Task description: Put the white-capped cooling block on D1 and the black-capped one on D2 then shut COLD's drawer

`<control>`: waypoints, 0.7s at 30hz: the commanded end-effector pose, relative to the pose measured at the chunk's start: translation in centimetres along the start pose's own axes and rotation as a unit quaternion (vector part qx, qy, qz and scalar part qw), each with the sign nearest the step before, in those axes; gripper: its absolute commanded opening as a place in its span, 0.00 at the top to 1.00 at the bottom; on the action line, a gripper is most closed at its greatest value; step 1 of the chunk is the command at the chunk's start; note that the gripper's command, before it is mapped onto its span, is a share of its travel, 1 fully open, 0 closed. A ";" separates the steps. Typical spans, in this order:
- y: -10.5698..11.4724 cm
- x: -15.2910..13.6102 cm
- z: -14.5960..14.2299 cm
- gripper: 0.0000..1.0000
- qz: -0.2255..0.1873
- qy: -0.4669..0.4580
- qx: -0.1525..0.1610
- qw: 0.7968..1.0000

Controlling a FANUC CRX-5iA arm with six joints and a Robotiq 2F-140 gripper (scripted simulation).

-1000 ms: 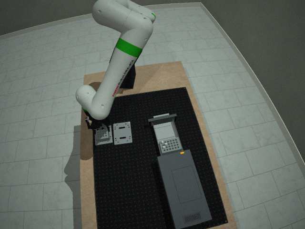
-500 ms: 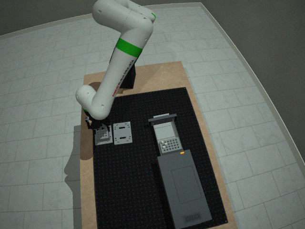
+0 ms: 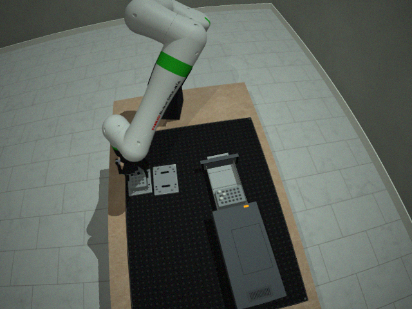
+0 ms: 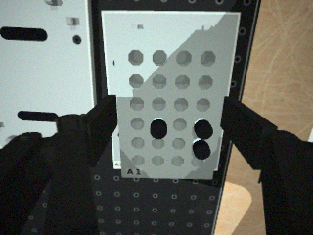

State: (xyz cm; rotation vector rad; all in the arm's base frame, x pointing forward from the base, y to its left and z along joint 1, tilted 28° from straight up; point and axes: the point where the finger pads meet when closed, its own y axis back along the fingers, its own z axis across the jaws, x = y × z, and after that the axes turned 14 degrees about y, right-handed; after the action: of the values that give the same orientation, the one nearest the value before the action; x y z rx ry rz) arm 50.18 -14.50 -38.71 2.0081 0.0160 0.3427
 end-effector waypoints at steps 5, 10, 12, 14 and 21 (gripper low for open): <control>3.7 0.1 0.1 0.34 0.000 0.000 -0.001 1.000; 4.4 0.1 0.1 0.34 0.000 0.000 -0.001 1.000; 4.6 0.1 0.1 0.34 0.000 0.000 -0.001 1.000; 4.9 0.1 0.1 0.34 0.000 0.000 -0.001 1.000; 5.6 0.1 0.1 0.34 0.000 0.000 -0.001 1.000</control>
State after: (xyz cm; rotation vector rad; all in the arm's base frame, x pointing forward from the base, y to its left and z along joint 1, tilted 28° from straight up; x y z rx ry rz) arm 49.46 -16.78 -34.23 2.0081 0.0161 0.3426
